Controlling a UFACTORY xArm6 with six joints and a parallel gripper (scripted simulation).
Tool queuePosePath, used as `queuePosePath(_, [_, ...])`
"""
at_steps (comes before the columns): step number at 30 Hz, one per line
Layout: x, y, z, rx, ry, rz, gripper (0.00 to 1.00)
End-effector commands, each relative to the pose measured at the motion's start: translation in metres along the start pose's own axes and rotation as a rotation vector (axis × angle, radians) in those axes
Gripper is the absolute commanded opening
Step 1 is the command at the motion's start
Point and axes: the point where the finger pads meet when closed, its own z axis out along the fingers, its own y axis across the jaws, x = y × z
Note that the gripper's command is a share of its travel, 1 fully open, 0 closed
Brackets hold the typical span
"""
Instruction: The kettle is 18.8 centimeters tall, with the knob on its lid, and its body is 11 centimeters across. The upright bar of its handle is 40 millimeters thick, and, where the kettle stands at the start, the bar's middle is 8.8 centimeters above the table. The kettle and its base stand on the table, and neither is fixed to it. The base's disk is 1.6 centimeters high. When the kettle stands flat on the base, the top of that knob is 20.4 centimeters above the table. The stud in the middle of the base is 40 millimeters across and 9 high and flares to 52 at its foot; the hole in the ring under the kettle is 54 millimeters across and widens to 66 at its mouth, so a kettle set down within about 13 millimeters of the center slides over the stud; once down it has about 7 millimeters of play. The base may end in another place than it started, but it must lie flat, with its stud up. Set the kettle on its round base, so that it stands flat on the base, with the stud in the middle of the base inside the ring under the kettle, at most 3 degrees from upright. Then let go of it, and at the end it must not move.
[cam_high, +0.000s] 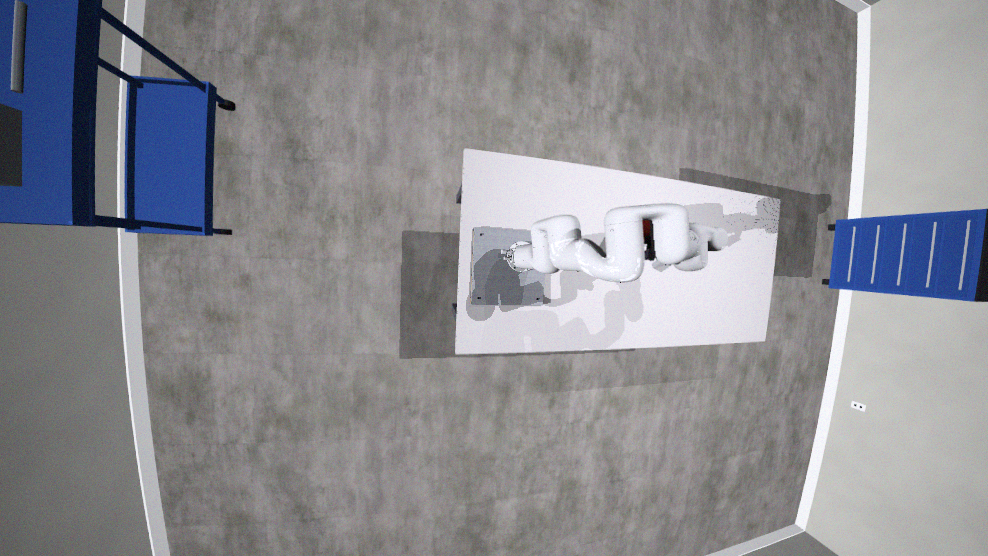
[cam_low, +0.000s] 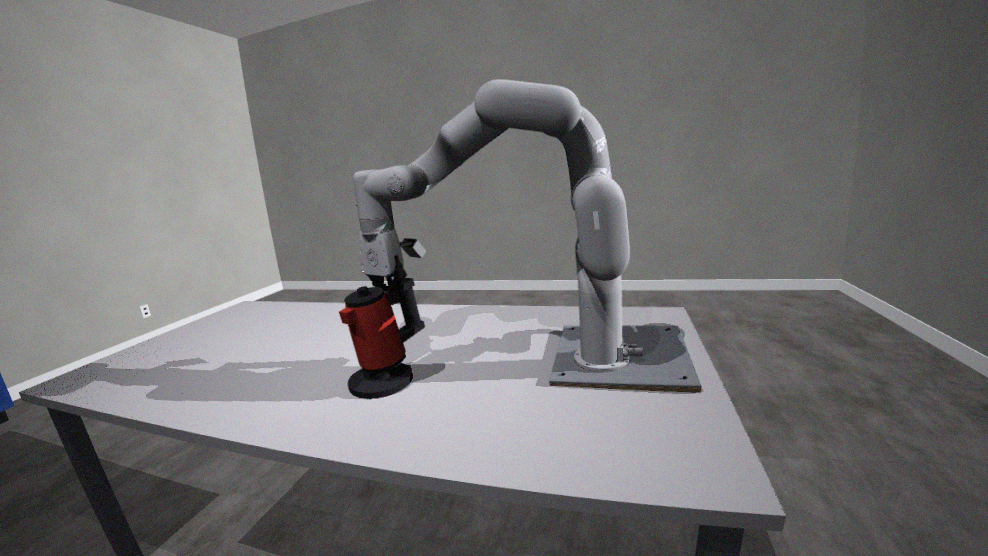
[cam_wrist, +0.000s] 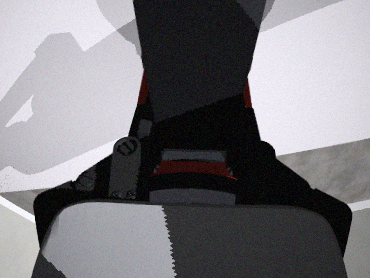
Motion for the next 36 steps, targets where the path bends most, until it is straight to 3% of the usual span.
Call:
queuePosePath(1, [-0.0042,0.0,-0.0022,0.005,-0.002,0.0,0.0])
queuePosePath(36, [-0.0077,0.0012,-0.0022,0.005,-0.002,0.0,0.0])
